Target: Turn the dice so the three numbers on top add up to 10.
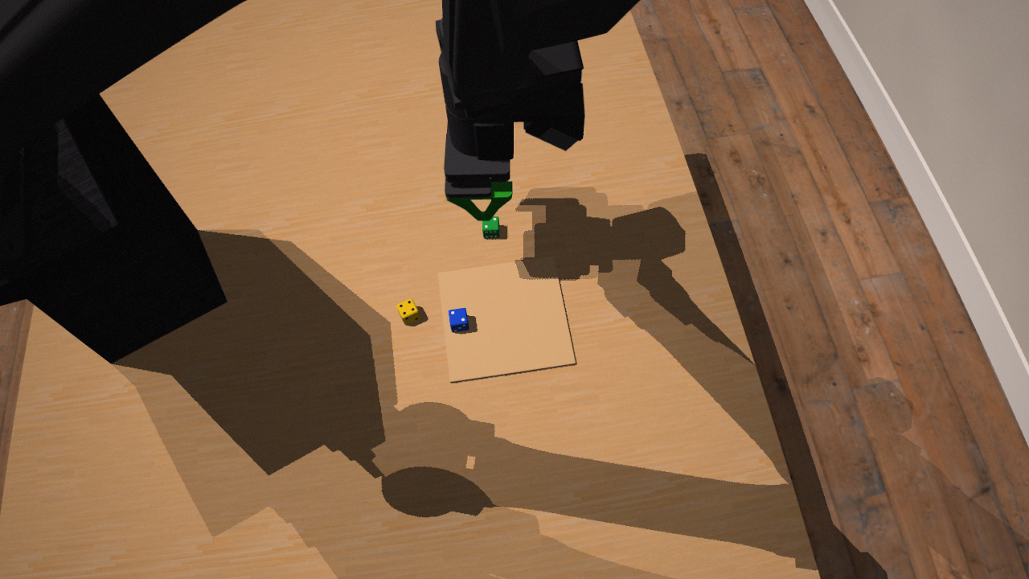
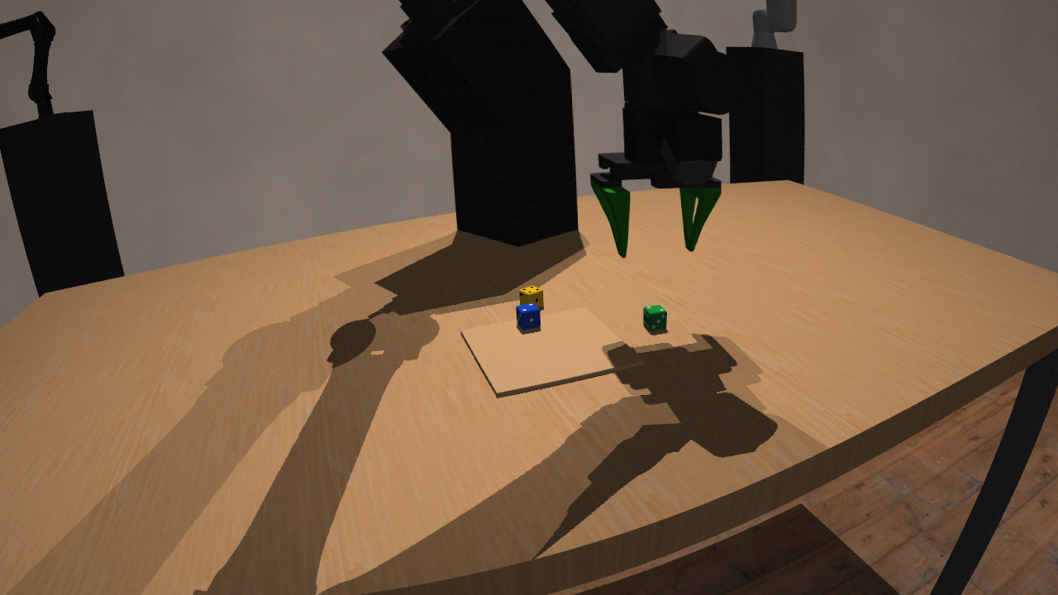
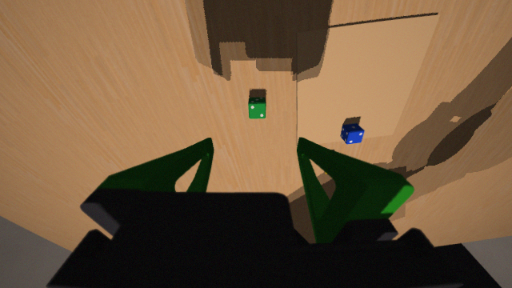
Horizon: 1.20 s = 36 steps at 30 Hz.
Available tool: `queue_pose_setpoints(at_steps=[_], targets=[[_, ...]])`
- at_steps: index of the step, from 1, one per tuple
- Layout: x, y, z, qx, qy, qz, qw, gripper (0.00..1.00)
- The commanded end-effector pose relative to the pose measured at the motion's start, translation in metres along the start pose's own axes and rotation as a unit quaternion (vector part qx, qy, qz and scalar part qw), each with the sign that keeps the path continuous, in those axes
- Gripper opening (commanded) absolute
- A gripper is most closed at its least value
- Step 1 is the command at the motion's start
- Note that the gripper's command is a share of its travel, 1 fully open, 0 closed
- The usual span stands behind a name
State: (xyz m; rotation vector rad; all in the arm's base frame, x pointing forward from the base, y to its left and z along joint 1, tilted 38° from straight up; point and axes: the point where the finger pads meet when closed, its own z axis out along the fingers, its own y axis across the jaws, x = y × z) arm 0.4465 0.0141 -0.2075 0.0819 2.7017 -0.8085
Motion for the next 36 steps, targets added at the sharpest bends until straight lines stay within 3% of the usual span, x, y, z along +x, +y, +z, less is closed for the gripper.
queue_pose_setpoints(at_steps=[1,3,36], targets=[[-0.015,-0.006,-0.009,0.0,-0.01,-0.011,1.0,0.34],[-0.015,0.005,-0.017,-0.005,-0.017,-0.022,1.0,0.34],[-0.015,0.0,-0.012,-0.003,-0.014,-0.015,1.0,0.34]])
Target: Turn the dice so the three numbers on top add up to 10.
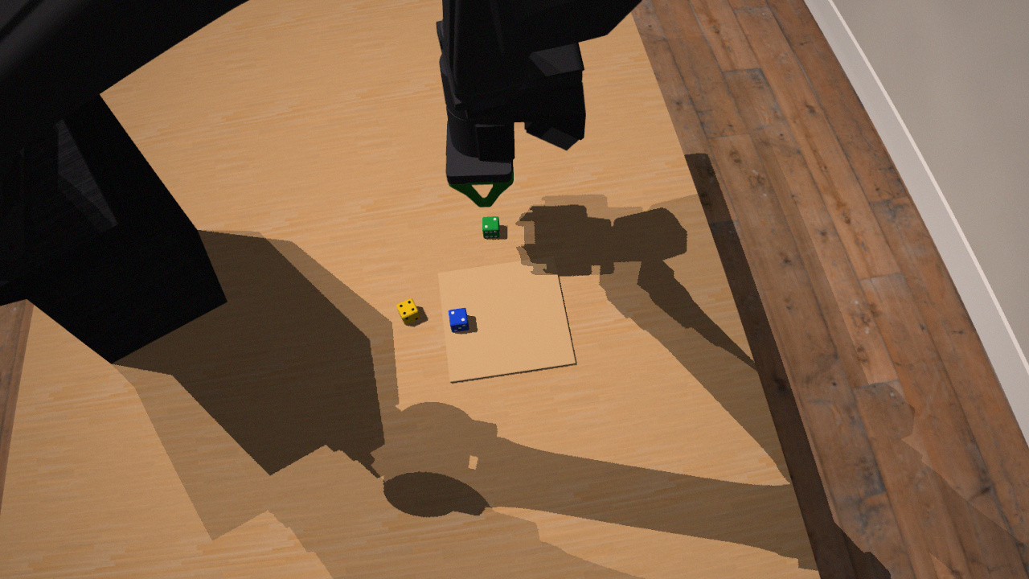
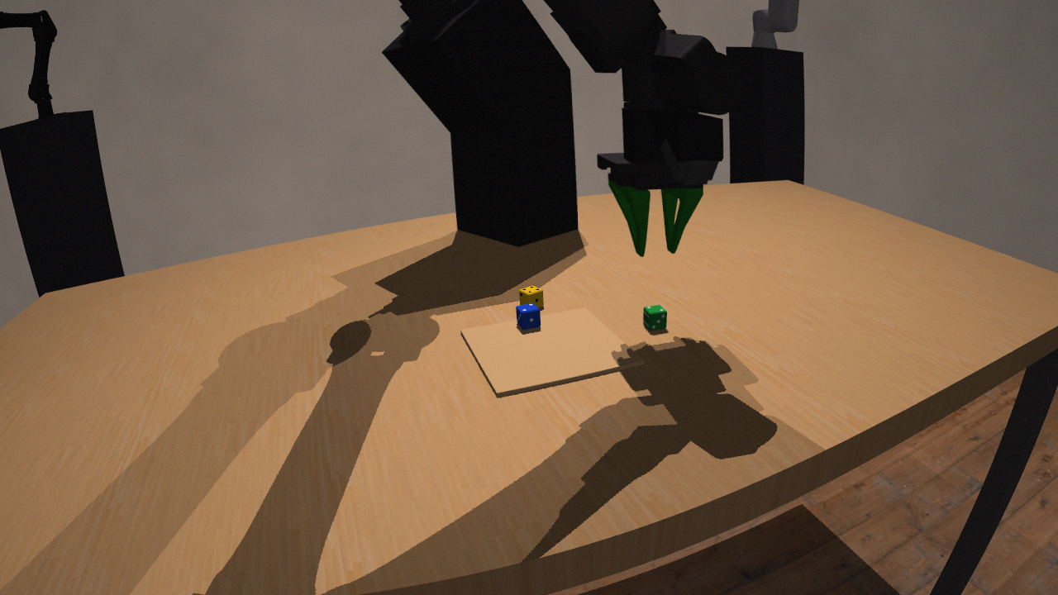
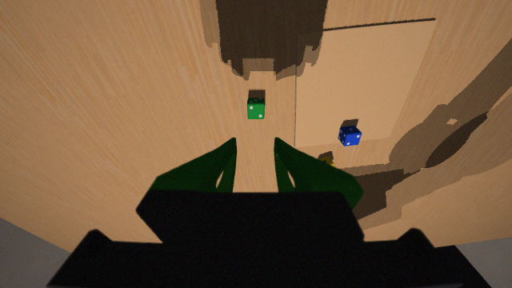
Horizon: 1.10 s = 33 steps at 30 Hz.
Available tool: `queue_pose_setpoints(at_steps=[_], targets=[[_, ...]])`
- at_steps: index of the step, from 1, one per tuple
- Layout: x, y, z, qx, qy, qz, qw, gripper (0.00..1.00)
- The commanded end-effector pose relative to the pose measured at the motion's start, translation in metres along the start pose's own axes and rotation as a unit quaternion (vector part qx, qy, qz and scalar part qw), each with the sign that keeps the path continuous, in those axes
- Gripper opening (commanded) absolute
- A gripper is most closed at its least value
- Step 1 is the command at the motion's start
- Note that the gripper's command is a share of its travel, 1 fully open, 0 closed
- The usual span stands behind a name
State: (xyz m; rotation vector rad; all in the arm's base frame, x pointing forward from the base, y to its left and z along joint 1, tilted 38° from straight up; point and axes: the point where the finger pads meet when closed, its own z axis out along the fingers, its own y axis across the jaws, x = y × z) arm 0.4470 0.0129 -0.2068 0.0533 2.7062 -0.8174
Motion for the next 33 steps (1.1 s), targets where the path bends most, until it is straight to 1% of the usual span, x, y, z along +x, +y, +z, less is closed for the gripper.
queue_pose_setpoints(at_steps=[1,5,9,12,13,16,21,23,27,29,30,31,32,33], targets=[[-0.015,0.0,-0.012,-0.004,-0.014,-0.003,1.0,0.34],[-0.017,-0.002,-0.007,-0.004,-0.015,0.004,1.0,0.34],[-0.007,0.002,0.004,-0.002,-0.007,-0.002,1.0,0.34],[-0.007,0.003,0.004,-0.003,-0.008,-0.003,1.0,0.34],[-0.012,0.006,0.0,-0.005,-0.014,-0.004,1.0,0.34],[-0.007,-0.001,0.011,-0.001,-0.005,0.001,1.0,0.34],[-0.007,0.006,0.013,-0.004,-0.009,-0.006,1.0,0.34],[-0.006,-0.001,0.021,-0.001,-0.004,0.001,1.0,0.34],[-0.006,-0.001,0.027,-0.001,-0.005,0.0,1.0,0.34],[-0.006,-0.001,0.027,-0.001,-0.005,0.0,1.0,0.34],[-0.019,0.009,0.012,-0.009,-0.024,-0.006,1.0,0.34],[-0.01,0.012,0.019,-0.007,-0.017,-0.011,1.0,0.34],[-0.006,0.013,0.023,-0.007,-0.014,-0.014,1.0,0.34],[-0.006,0.002,0.032,-0.002,-0.006,-0.003,1.0,0.34]])
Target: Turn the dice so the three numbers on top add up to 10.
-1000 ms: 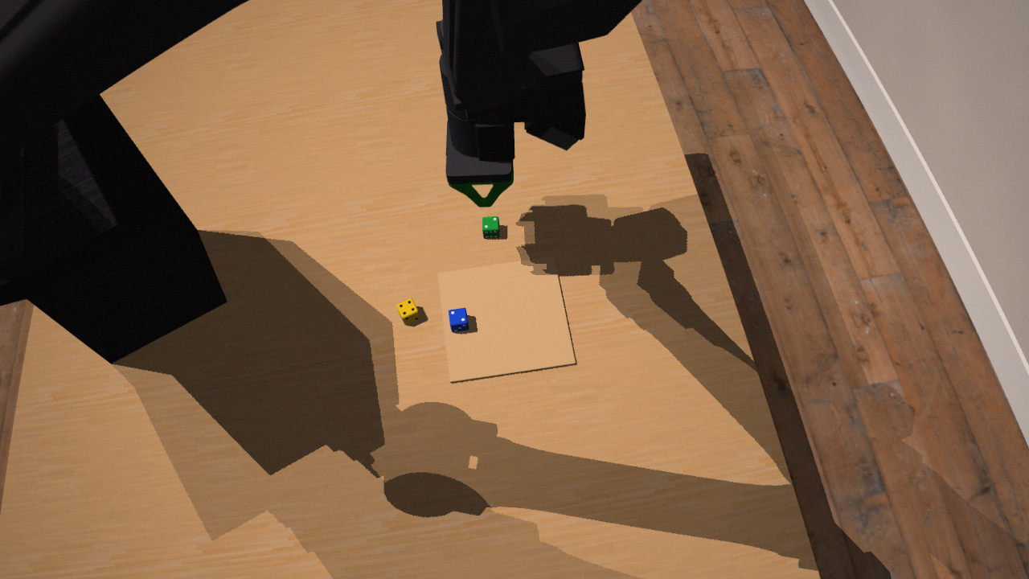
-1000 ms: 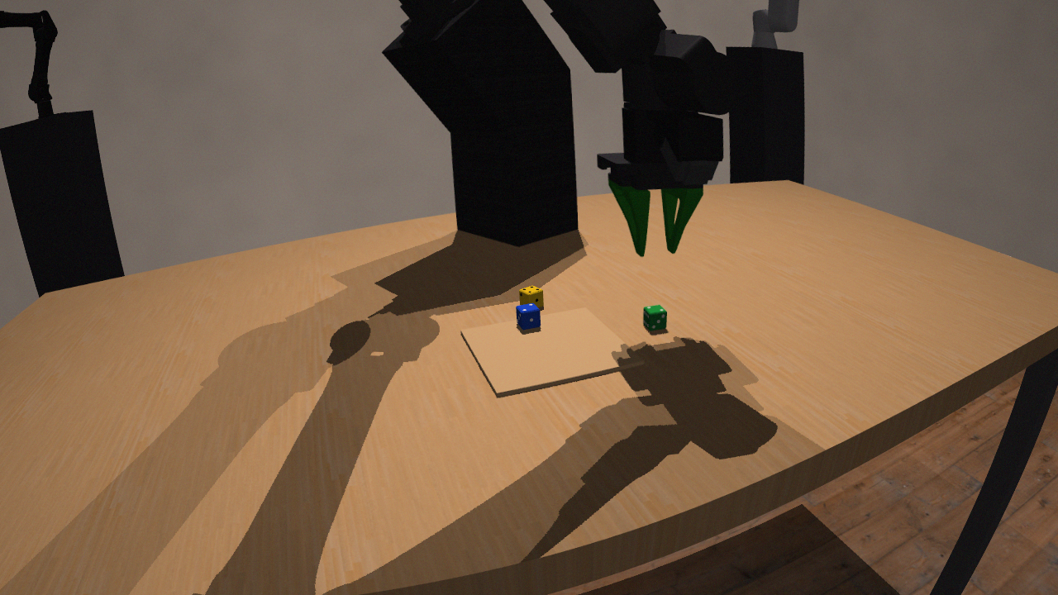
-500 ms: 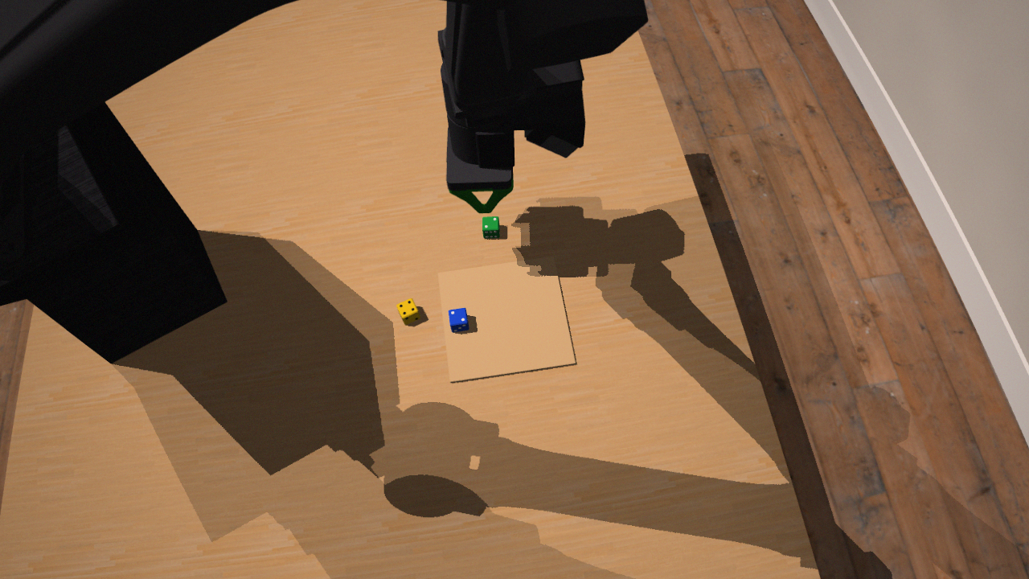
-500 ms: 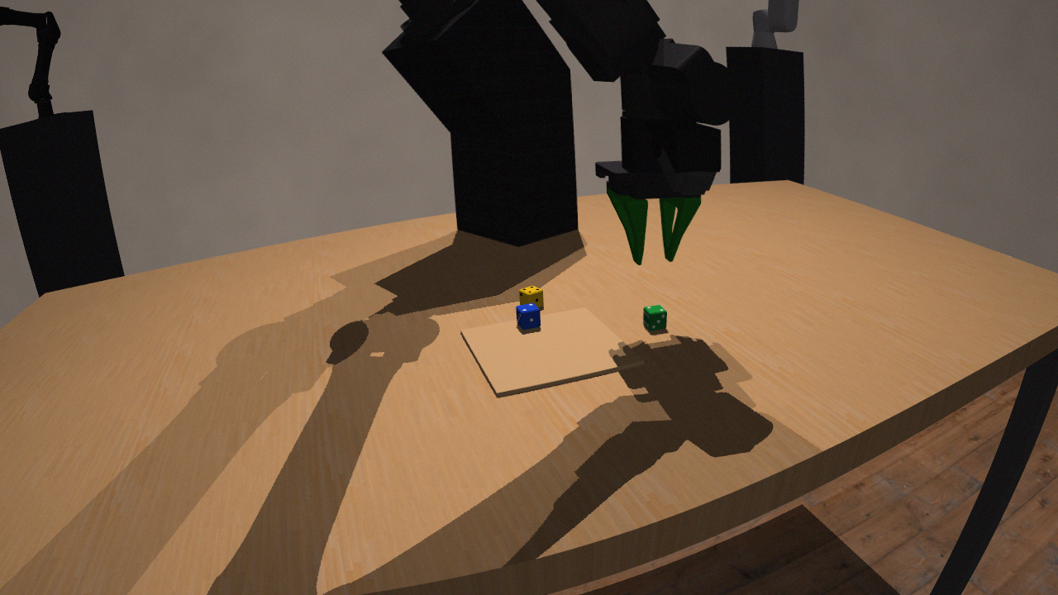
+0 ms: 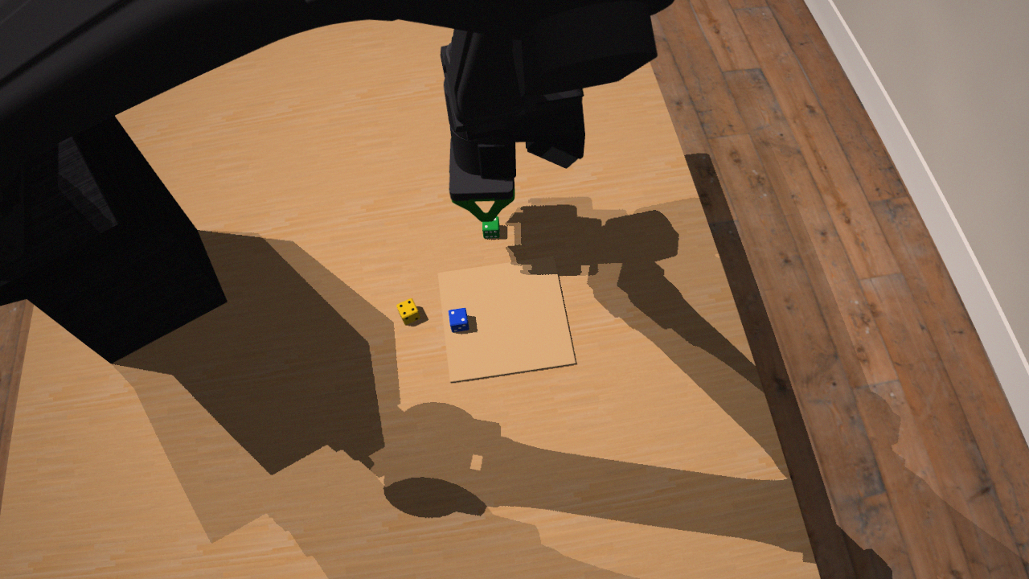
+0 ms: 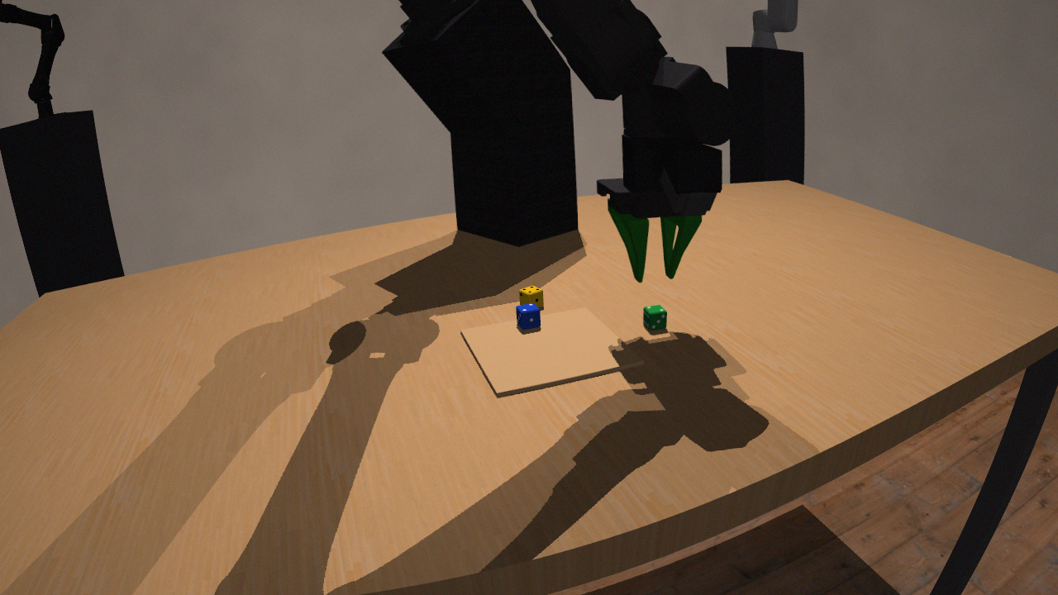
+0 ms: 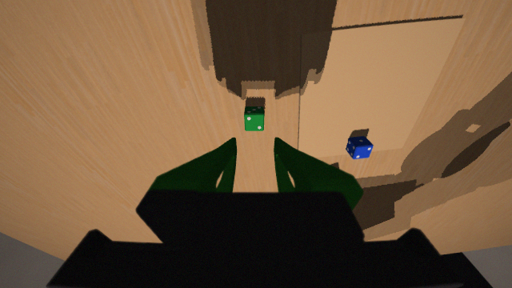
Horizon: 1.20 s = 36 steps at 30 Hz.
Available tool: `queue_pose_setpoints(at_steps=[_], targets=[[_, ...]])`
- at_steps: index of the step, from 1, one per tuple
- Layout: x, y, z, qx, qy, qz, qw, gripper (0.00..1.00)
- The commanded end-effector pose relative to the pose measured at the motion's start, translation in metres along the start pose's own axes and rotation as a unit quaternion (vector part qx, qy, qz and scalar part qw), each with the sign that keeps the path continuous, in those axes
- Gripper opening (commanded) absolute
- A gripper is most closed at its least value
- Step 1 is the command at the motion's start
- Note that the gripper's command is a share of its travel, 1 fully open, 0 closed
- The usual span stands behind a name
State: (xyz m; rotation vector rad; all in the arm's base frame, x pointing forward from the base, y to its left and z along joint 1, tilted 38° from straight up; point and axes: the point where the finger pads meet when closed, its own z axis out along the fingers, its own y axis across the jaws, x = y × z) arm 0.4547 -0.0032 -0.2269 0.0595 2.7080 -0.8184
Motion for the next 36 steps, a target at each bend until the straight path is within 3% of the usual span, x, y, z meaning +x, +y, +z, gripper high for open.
queue_pose_setpoints(at_steps=[1,7,13,14,19,36], targets=[[-0.005,0.0,0.009,-0.001,-0.005,-0.001,1.0,0.34],[-0.006,0.01,0.011,-0.005,-0.012,-0.011,1.0,0.34],[-0.01,-0.002,0.019,-0.002,-0.01,0.002,1.0,0.34],[-0.013,0.012,0.01,-0.008,-0.021,-0.012,1.0,0.34],[-0.005,0.001,0.026,-0.001,-0.006,-0.003,1.0,0.34],[-0.009,0.004,0.023,-0.003,-0.012,-0.005,1.0,0.34]])
